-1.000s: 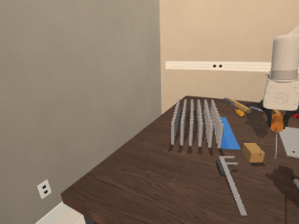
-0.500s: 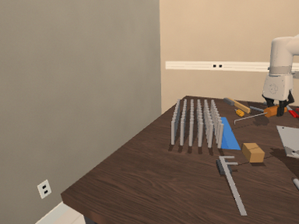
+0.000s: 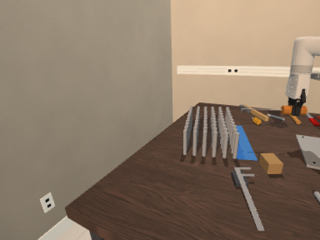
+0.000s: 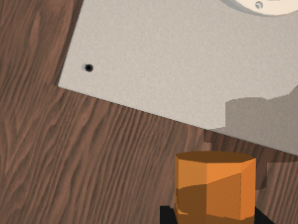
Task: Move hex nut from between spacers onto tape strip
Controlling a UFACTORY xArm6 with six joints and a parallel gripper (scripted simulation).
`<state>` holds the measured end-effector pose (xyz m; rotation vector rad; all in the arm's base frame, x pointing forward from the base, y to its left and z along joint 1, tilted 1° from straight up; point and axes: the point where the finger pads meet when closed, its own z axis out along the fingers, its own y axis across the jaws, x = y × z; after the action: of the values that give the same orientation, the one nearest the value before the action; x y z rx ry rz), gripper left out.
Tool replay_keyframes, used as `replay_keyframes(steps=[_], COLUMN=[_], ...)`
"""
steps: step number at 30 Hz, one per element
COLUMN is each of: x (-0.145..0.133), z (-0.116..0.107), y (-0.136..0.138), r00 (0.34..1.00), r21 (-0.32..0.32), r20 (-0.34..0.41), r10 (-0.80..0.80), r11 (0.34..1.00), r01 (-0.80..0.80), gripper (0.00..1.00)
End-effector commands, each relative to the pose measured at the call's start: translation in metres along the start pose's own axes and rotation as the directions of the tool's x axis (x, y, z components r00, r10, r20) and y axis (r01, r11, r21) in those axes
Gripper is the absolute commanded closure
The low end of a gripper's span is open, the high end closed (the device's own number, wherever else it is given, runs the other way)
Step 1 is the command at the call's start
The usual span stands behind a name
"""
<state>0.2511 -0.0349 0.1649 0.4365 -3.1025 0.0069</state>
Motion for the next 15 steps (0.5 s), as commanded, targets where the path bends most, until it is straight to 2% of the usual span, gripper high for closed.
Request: replay_keyframes(steps=[1,15], x=[-0.0008,-0.0008], z=[-0.0018,0.0003], y=[-0.0021,-0.0021], r00=[1.0,1.0], r21=[0.004,0.002], r20=[0.007,0.008], r10=[0.019,0.02], r11=[1.0,1.0], r01=[-0.019,-0.02], gripper=[1.0,1.0])
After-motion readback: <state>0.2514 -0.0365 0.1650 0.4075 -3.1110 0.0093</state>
